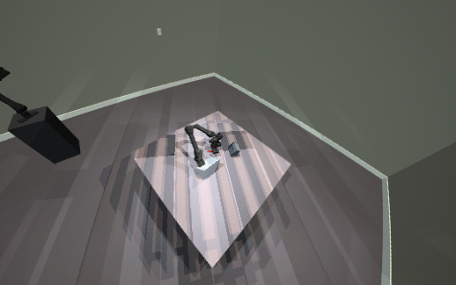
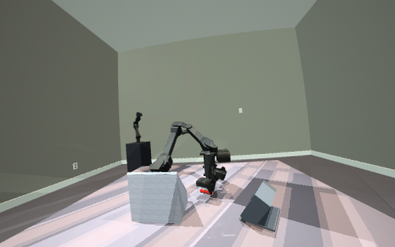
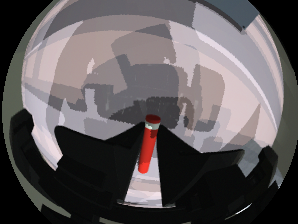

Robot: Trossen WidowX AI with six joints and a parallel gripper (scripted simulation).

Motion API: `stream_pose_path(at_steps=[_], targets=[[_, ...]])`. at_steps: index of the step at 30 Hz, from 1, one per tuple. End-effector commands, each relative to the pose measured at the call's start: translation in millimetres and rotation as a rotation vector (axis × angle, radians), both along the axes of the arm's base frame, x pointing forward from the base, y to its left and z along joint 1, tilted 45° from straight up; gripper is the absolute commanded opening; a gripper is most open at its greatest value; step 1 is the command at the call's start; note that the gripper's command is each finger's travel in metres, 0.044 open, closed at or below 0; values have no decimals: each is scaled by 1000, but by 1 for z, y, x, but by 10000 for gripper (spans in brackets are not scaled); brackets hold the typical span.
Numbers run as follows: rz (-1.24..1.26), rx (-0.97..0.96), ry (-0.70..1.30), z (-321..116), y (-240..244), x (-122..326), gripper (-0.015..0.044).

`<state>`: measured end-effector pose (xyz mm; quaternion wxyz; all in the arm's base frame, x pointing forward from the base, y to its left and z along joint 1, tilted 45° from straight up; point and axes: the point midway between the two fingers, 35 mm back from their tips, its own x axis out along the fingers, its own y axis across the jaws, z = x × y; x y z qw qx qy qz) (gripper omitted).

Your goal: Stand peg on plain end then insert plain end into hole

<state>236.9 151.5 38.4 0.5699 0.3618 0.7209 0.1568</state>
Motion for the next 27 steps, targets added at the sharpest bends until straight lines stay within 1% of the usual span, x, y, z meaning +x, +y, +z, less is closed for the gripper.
stream_pose_path(at_steps=[1, 27], targets=[[-17, -12, -17, 1, -1, -1, 50], [-162, -90, -172, 14, -9, -9, 50]])
